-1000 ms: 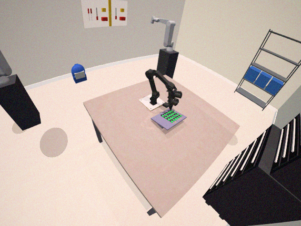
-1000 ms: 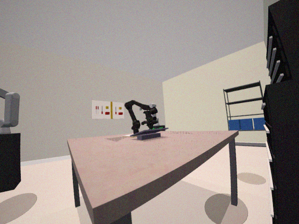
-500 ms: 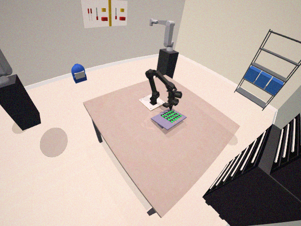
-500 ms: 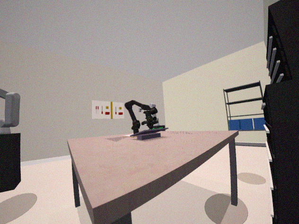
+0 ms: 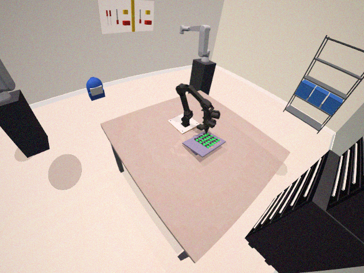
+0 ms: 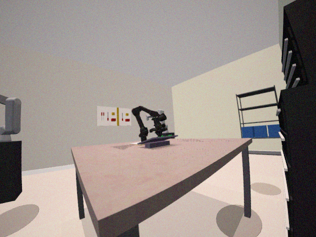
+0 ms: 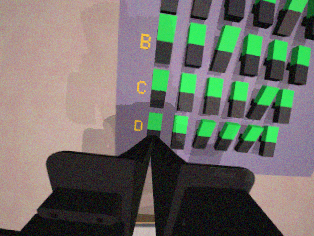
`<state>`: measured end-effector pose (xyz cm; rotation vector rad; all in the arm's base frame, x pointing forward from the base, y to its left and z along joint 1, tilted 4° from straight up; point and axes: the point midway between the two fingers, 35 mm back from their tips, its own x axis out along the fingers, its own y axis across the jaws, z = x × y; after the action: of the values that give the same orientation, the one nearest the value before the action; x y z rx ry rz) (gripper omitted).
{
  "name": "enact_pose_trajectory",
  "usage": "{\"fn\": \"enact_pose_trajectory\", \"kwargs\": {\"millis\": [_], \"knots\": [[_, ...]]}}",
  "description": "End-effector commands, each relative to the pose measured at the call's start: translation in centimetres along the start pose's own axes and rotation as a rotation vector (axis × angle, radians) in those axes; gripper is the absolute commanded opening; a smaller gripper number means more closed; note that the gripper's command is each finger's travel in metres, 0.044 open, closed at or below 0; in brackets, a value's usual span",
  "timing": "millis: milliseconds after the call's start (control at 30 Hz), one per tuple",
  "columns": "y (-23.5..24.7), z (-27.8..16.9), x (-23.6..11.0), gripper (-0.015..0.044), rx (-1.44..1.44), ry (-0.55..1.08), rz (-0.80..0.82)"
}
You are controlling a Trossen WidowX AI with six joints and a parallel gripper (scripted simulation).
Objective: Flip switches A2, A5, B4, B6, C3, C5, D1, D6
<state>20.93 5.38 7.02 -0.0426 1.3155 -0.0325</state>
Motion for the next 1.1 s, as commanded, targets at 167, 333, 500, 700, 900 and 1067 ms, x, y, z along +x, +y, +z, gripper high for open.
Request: {"fn": "enact_pose_trajectory", "kwargs": {"millis": [167,333,500,700,900,1067], "knots": [[-0.1,-0.1,0.2,0.0,-0.004,0.001,-0.004],[-0.1,-0.1,0.3,0.0,-0.004,0.001,-0.004],[-0.1,-0.1,0.4,0.0,-0.004,0.001,-0.004],[-0.1,-0.1,0.4,0.0,-0.004,0.001,-0.004],[0.1,0.3,-2.8,0.0,-0.002,0.014,-0.002],[0.0,0.2,-6.1,0.0,-0.004,0.028,-0.004]]}}
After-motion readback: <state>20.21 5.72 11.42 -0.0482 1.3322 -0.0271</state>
